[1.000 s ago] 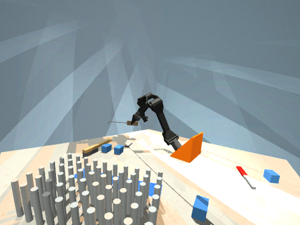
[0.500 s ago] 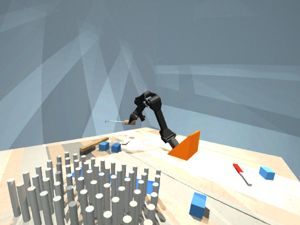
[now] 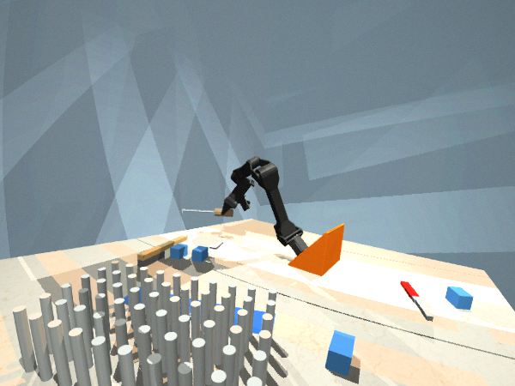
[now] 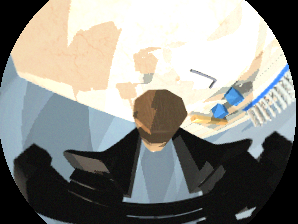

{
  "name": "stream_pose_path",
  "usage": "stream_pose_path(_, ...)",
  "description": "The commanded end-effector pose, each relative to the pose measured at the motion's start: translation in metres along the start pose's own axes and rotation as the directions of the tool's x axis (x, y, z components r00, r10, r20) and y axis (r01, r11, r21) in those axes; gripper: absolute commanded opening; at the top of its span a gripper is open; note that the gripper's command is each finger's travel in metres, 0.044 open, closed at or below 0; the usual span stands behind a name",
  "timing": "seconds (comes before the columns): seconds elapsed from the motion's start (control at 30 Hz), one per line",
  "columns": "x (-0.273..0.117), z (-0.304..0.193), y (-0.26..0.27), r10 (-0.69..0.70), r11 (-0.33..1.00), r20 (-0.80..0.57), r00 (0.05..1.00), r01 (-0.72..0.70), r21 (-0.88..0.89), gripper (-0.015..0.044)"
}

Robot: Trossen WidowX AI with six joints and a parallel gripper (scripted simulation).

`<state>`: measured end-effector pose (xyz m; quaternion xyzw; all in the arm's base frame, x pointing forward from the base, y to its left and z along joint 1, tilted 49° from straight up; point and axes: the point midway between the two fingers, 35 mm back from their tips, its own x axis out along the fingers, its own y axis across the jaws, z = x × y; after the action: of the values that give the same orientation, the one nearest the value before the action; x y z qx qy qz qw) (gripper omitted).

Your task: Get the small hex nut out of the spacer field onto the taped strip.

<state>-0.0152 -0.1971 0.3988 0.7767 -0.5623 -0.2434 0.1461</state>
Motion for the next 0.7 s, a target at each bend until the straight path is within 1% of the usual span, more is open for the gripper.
stream_pose_path(0.0, 0.003, 0.003, 0.001, -0.002, 1.0, 0.002, 1.0, 0.002, 0.008, 0.0)
stream_pose_path(0.67, 0.014, 0.012, 0.003, -0.003, 1.0, 0.005, 1.0, 0.003, 0.006, 0.0)
